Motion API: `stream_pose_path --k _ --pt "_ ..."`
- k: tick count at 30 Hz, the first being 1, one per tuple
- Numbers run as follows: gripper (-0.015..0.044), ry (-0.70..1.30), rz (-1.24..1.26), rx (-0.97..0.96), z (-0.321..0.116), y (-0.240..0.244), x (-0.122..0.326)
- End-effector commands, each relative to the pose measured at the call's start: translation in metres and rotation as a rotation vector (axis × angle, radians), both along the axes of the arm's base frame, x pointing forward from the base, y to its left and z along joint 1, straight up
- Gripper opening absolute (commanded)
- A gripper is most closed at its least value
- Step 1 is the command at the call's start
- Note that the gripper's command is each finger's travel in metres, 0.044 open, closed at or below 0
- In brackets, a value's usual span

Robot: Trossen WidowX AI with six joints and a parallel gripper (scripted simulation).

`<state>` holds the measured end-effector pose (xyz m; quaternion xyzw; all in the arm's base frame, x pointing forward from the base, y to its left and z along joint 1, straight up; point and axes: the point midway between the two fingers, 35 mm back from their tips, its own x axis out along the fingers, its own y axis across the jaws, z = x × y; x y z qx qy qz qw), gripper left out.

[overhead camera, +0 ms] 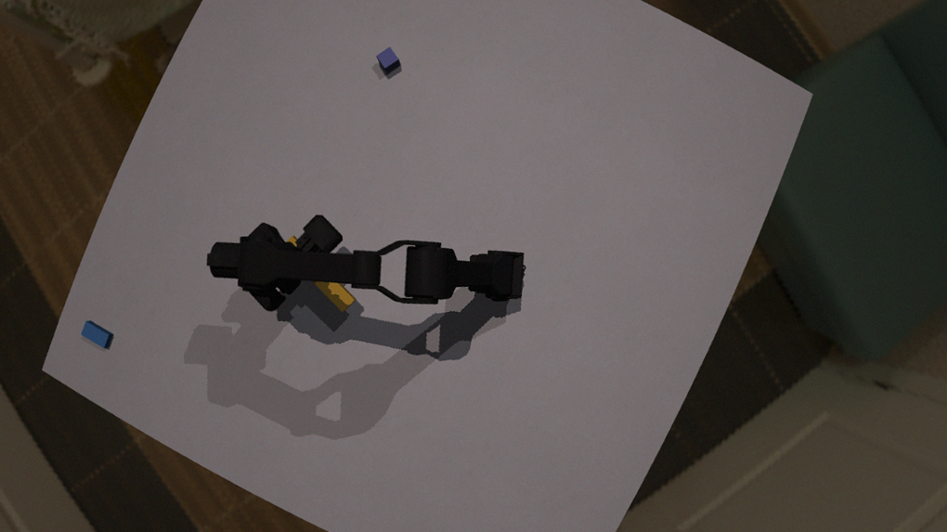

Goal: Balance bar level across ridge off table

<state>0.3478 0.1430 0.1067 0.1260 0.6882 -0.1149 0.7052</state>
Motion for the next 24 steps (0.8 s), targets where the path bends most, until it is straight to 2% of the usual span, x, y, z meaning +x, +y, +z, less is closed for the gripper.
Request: stream_pose_path --k 1,24 --pt "0.0 -0.002 -0.004 0.001 -0.0003 0.0001 0.0003" --pt "0.0 -0.002 -0.004 0.001 -0.0022 0.0 0.0002"
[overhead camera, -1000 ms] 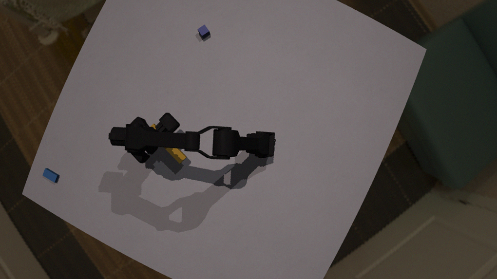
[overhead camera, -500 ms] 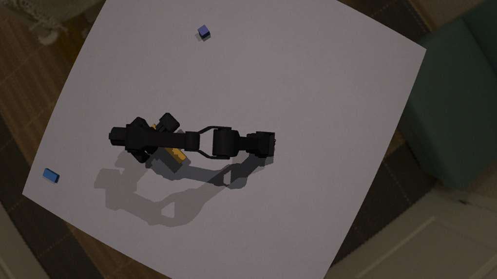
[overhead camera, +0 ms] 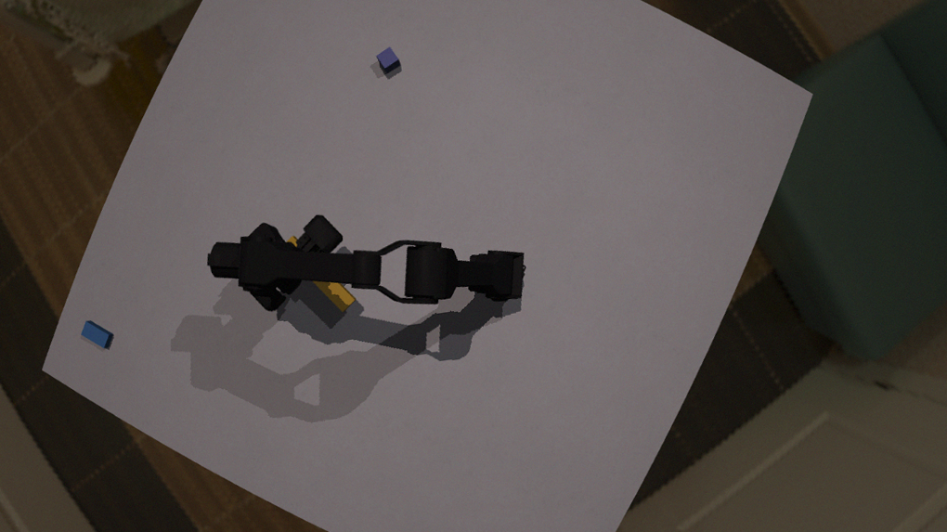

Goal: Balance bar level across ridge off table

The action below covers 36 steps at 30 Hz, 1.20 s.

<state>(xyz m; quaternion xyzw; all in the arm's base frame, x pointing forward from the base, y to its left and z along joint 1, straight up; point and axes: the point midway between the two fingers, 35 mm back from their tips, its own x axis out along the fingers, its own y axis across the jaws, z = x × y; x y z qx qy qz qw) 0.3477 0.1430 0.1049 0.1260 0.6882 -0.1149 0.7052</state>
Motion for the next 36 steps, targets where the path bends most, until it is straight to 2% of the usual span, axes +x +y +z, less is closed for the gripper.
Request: stream_pose_path --k 1,36 --pt "0.0 -0.002 -0.004 0.001 -0.0005 0.0001 0.0003" --pt "0.0 -0.002 -0.004 0.0 -0.0034 -0.0002 0.0004"
